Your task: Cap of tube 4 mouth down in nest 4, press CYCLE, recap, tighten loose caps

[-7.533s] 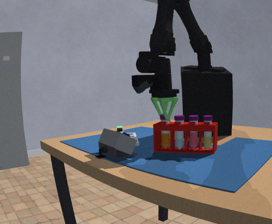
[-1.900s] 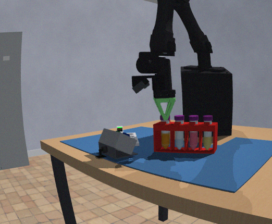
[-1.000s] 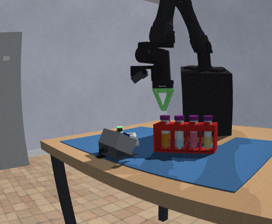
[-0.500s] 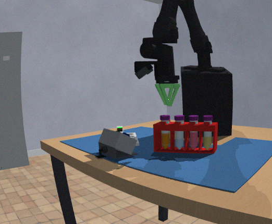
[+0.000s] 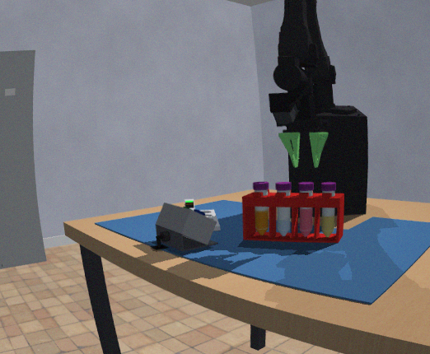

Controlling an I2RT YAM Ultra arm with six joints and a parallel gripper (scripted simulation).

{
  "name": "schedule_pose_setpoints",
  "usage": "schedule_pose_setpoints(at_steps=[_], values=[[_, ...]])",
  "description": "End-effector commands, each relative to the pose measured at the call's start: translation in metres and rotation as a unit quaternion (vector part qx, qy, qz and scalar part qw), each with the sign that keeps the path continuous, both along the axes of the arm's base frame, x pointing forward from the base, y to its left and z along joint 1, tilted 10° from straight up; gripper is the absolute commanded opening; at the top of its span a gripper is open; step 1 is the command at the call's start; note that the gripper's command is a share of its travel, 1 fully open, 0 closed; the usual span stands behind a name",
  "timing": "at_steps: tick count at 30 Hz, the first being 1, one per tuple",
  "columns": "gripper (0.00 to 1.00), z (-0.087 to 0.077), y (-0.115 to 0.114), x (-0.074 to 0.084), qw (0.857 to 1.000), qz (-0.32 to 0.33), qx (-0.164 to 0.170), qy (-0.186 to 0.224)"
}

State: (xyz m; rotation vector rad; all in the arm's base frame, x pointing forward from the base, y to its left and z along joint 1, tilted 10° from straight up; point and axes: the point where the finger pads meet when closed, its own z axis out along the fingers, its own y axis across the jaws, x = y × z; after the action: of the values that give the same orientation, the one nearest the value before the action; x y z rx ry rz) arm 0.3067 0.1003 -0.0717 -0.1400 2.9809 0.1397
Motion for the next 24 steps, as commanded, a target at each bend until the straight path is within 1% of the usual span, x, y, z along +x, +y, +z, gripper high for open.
schedule_pose_setpoints(at_steps=[1, 4, 5, 7, 15, 24], values=[[0.49, 0.003, 0.013, -0.001, 0.994, 0.107, -0.019, -0.017], [0.49, 0.004, 0.037, -0.007, 0.975, 0.219, -0.035, -0.028], [0.49, 0.004, 0.037, -0.007, 0.972, 0.228, -0.037, -0.029], [0.49, 0.005, 0.051, -0.011, 0.953, 0.297, -0.048, -0.036], [0.49, 0.005, 0.051, -0.011, 0.953, 0.297, -0.048, -0.036], [0.49, -0.022, 0.054, -0.007, 0.953, 0.297, -0.048, -0.036]])
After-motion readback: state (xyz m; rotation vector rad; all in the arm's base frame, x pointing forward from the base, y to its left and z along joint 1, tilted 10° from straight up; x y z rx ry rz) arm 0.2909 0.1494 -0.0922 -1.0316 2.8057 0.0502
